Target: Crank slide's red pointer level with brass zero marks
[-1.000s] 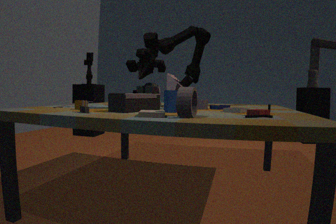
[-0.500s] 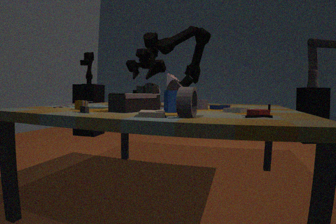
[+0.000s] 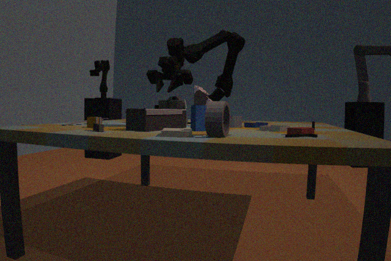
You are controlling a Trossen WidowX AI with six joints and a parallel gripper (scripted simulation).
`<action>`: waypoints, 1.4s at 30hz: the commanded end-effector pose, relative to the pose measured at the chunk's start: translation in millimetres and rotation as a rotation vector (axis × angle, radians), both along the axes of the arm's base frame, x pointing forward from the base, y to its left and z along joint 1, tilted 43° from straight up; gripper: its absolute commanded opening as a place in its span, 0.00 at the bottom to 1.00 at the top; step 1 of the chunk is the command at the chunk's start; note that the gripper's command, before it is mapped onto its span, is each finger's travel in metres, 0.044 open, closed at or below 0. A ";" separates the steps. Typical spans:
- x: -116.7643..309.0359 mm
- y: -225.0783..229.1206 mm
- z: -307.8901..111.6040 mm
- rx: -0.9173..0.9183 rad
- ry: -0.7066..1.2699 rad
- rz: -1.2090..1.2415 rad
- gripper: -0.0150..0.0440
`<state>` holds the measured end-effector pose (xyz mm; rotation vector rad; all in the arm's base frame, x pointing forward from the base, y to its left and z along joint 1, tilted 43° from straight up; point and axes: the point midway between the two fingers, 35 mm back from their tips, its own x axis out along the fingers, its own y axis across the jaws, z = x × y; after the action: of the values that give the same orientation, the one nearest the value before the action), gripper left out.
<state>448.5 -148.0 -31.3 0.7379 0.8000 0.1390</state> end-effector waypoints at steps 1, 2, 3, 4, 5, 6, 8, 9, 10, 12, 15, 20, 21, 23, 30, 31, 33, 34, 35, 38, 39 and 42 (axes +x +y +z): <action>0.0 0.2 -0.1 0.000 0.000 0.000 0.47; 0.0 0.2 -0.1 0.000 0.000 0.000 0.42; 0.0 0.2 -0.1 0.000 0.000 0.000 0.38; 0.0 0.2 -0.1 0.000 0.000 0.000 0.33; 0.0 0.2 -0.1 0.000 0.000 0.000 0.29; 0.0 0.2 -0.1 0.000 0.000 0.000 0.25; 0.0 0.2 -0.1 0.000 0.000 0.000 0.25; 0.0 0.2 -0.1 0.000 0.000 0.000 0.25; 0.0 0.2 -0.1 0.000 0.000 0.000 0.25; 0.0 0.2 -0.1 0.000 0.000 0.000 0.25; 0.0 0.1 0.1 0.001 0.000 0.000 0.25; 0.0 0.1 0.1 0.001 0.000 0.000 0.25; 0.0 0.1 0.1 0.001 0.000 0.000 0.25; 0.0 0.1 0.1 0.001 0.000 0.000 0.25; 0.0 0.1 0.1 0.001 0.000 0.000 0.57; 0.0 0.1 0.1 0.001 0.000 0.000 0.61; 0.0 0.1 0.1 0.001 0.000 0.000 0.70; 0.0 0.1 0.1 0.001 0.000 0.000 0.74; 0.0 0.1 0.1 0.001 0.000 0.000 0.79; 0.0 -1.0 1.1 0.001 0.000 0.000 0.92; 0.0 -4.2 4.3 0.000 0.000 0.000 0.97; -1.4 -22.3 23.4 -0.001 0.001 0.001 1.00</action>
<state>445.4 -153.9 -26.1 0.7460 0.8184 0.1388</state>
